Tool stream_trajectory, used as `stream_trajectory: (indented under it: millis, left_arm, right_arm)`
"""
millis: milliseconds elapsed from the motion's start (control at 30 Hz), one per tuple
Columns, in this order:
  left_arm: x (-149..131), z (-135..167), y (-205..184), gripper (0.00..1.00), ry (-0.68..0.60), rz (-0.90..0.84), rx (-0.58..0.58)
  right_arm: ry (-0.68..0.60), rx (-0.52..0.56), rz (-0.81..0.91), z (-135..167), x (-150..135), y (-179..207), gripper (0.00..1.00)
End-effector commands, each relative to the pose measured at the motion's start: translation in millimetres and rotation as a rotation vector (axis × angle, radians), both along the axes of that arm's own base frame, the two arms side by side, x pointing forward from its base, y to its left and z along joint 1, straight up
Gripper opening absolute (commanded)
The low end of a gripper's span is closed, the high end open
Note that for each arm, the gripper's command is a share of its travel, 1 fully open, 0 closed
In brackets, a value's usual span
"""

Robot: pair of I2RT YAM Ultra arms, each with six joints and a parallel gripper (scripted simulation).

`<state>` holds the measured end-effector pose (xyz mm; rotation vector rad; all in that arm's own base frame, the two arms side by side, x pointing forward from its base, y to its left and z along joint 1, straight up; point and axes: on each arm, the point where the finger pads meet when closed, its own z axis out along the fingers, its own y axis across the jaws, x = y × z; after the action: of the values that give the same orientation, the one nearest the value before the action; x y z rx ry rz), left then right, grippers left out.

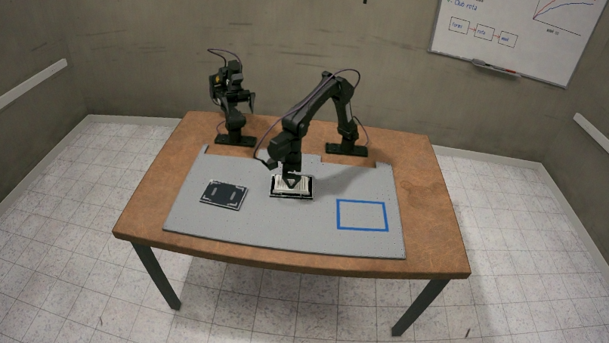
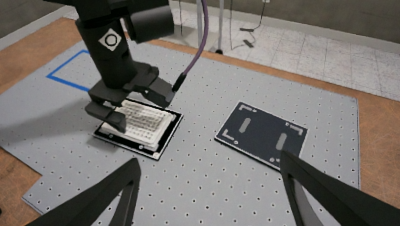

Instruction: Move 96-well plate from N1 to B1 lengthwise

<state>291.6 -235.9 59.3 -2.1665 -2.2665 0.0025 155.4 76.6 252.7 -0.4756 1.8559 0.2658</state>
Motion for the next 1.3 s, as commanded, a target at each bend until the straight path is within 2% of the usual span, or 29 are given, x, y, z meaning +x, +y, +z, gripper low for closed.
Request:
stream_trajectory:
  millis: [0, 633, 667, 733, 767, 900, 1200, 1233, 1267]
  left_arm:
    - [0.7, -6.5, -5.0, 1.0, -0.014, -0.006, -0.007]
    - [1.2, -19.7, -5.4, 1.0, -0.021, -0.006, -0.012]
    - [1.7, -19.2, -5.9, 0.96, -0.023, -0.006, -0.014]
    - [2.1, -19.0, -6.2, 0.96, -0.024, -0.006, -0.015]
    - [2.0, -19.2, -6.1, 0.91, -0.024, -0.006, -0.015]
    - [2.6, -19.4, -5.1, 0.91, -0.027, -0.006, -0.01]
    - [2.9, -19.8, -4.1, 0.79, -0.026, -0.005, -0.009]
    - [3.2, -19.7, -3.6, 0.67, -0.026, -0.005, -0.009]
    - [3.5, -19.6, -3.2, 0.78, -0.026, -0.005, -0.009]
  right_arm:
    - [-0.001, -0.009, 0.009, -3.4, -2.9, -0.2, 1.0]
    - [-0.001, -0.009, 0.009, -3.4, -2.9, -0.2, 1.0]
    - [-0.001, -0.009, 0.009, -3.4, -2.9, -0.2, 1.0]
    - [-0.001, -0.009, 0.009, -3.4, -2.9, -0.2, 1.0]
    - [-0.001, -0.009, 0.009, -3.4, -2.9, -0.2, 1.0]
    - [-0.001, -0.009, 0.009, -3.4, -2.9, -0.2, 1.0]
    - [-0.001, -0.009, 0.009, -3.4, -2.9, -0.2, 1.0]
    - [-0.001, -0.009, 0.009, -3.4, -2.9, -0.2, 1.0]
    - [-0.001, -0.009, 0.009, -3.4, -2.9, -0.2, 1.0]
